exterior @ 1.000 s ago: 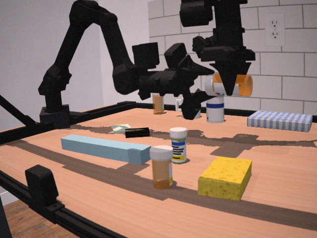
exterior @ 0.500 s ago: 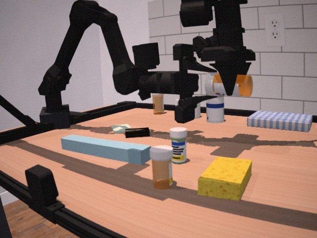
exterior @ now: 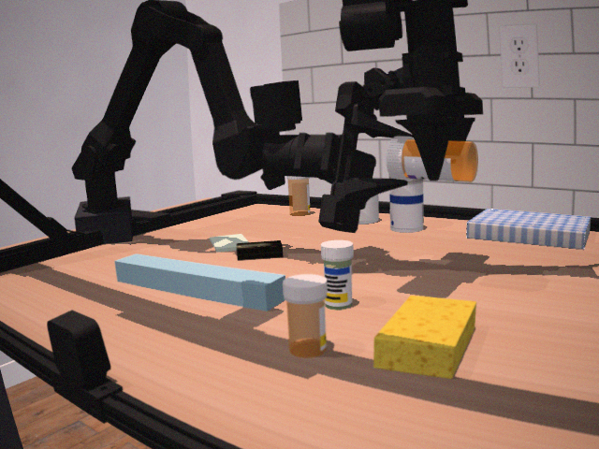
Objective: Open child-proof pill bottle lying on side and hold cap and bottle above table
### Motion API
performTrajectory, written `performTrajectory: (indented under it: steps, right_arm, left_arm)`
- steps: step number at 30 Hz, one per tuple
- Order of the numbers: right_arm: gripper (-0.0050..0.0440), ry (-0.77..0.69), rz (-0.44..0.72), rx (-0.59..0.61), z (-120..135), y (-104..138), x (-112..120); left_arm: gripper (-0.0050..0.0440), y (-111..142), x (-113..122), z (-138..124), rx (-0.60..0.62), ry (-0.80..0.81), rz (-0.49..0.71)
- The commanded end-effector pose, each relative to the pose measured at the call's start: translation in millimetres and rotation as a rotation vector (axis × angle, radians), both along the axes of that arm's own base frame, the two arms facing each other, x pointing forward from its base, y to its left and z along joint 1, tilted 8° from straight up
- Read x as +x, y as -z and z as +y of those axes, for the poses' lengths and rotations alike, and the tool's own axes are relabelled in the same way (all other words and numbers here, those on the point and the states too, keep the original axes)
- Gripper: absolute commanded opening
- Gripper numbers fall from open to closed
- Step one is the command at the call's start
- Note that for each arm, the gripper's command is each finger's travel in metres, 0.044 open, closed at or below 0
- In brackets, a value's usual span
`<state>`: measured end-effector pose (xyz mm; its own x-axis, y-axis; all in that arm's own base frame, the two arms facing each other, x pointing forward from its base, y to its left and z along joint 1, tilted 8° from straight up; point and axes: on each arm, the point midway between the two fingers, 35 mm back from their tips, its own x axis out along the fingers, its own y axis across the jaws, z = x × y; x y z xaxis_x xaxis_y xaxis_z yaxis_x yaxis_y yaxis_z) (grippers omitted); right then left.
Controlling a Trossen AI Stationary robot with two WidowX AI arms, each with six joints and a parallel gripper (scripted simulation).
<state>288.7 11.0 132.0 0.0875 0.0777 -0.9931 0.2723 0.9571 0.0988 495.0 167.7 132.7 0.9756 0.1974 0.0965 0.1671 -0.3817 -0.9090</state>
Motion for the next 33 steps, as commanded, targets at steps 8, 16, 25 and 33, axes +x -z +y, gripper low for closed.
performTrajectory:
  steps: [8, 16, 25, 33]
  right_arm:
    - [0.0000, -0.005, -0.035, -0.016, -2.7, -2.4, 7.4]
    - [0.0000, -0.005, -0.035, -0.016, -2.7, -2.4, 7.4]
    - [0.0000, -0.005, -0.035, -0.016, -2.7, -2.4, 7.4]
    - [0.0000, -0.005, -0.035, -0.016, -2.7, -2.4, 7.4]
  left_arm:
    - [0.0000, -3.8, 0.1, -1.1, -0.011, 0.008, -0.014]
    - [0.0000, -0.9, -23.2, -5.3, -0.011, 0.008, -0.014]
    - [0.0000, 1.9, -53.4, -11.9, -0.011, 0.008, -0.014]
    - [0.0000, 2.1, -55.9, -12.5, -0.011, 0.008, -0.014]
